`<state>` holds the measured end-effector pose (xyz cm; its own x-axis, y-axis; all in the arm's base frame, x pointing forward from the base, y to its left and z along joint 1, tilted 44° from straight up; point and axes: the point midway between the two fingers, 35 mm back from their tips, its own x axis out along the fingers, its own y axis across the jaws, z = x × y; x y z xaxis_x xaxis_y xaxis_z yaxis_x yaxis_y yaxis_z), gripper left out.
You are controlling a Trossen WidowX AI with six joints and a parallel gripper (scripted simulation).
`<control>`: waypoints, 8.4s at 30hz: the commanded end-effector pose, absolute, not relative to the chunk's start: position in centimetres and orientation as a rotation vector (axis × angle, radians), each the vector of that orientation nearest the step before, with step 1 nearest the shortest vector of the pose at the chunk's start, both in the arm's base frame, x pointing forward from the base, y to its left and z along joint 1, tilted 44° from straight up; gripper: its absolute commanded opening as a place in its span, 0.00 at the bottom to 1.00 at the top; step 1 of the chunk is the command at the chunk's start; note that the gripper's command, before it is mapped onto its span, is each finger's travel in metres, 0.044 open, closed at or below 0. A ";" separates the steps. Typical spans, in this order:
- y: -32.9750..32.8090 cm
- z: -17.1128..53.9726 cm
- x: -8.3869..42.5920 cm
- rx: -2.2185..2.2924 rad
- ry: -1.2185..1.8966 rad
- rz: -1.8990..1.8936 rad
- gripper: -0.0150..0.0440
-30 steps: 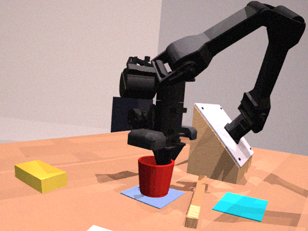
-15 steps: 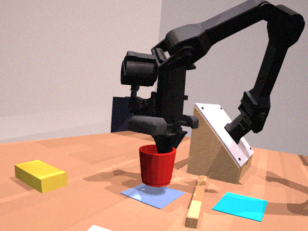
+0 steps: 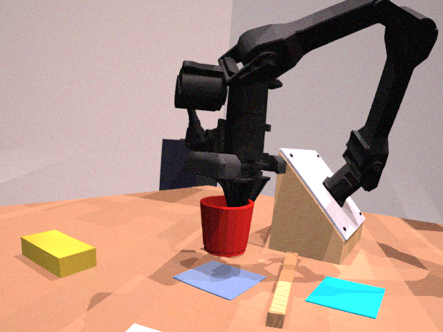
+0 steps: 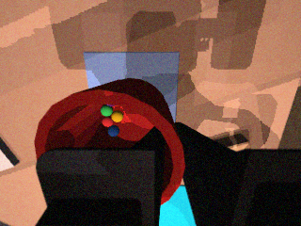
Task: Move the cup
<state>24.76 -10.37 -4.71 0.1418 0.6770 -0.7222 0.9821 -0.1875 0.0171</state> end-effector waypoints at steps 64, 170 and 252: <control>-3.2 2.5 23.2 1.925 1.594 -0.806 0.25; 6.1 5.1 21.8 1.924 1.595 -0.798 0.34; -1.7 12.8 20.9 1.926 1.598 -0.807 1.00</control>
